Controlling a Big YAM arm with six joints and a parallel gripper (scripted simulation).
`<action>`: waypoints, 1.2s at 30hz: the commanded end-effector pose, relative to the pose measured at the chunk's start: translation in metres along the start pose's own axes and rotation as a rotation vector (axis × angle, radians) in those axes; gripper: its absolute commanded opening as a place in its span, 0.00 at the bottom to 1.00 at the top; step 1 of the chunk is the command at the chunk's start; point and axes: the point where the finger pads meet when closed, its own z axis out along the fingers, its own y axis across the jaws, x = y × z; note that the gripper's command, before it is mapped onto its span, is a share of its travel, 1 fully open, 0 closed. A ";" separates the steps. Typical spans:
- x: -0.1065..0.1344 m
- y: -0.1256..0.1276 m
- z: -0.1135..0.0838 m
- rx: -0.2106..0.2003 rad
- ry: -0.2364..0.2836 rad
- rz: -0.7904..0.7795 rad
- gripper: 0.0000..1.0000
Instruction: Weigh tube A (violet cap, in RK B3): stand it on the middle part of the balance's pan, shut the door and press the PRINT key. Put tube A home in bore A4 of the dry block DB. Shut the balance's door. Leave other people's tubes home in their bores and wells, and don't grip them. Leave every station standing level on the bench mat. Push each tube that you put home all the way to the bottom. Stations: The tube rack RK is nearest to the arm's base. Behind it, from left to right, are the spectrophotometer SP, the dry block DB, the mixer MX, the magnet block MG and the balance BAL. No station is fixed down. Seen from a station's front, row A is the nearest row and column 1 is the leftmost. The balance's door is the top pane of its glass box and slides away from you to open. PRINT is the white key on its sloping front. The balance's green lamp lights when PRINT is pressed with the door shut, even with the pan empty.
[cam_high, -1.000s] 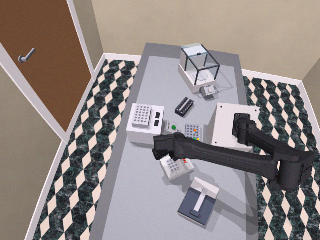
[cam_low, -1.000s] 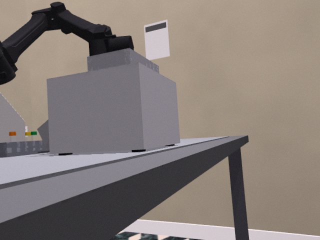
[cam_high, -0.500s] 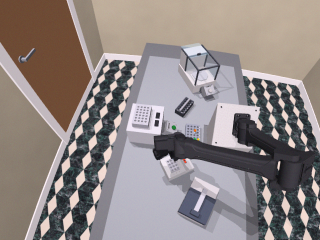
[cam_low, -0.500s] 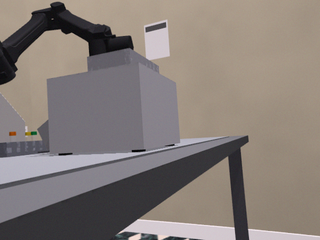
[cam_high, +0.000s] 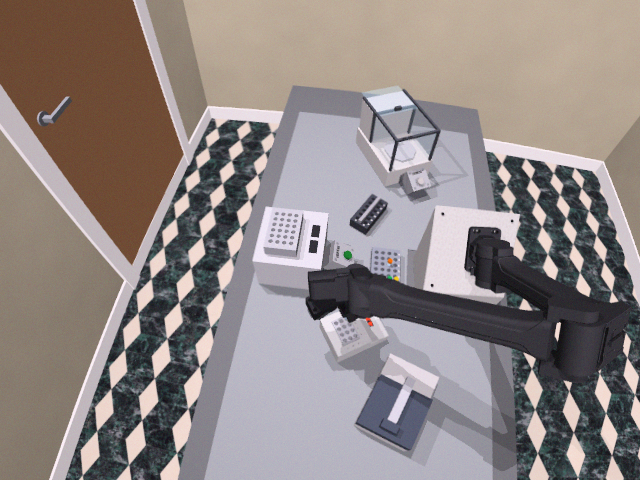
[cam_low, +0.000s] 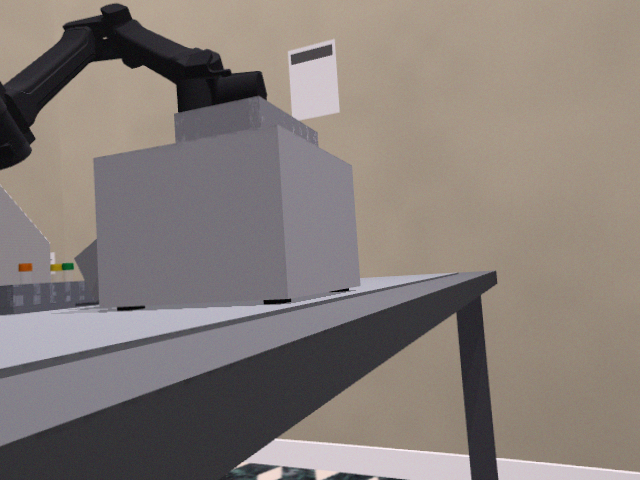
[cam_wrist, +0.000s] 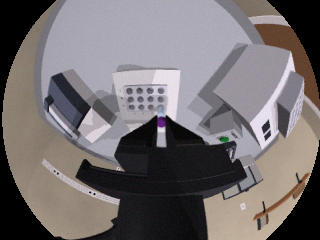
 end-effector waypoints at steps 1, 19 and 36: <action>0.009 -0.006 0.008 0.005 0.017 0.004 0.09; 0.010 -0.005 0.010 0.003 0.020 -0.005 0.09; 0.011 -0.002 0.011 -0.001 0.031 0.010 0.09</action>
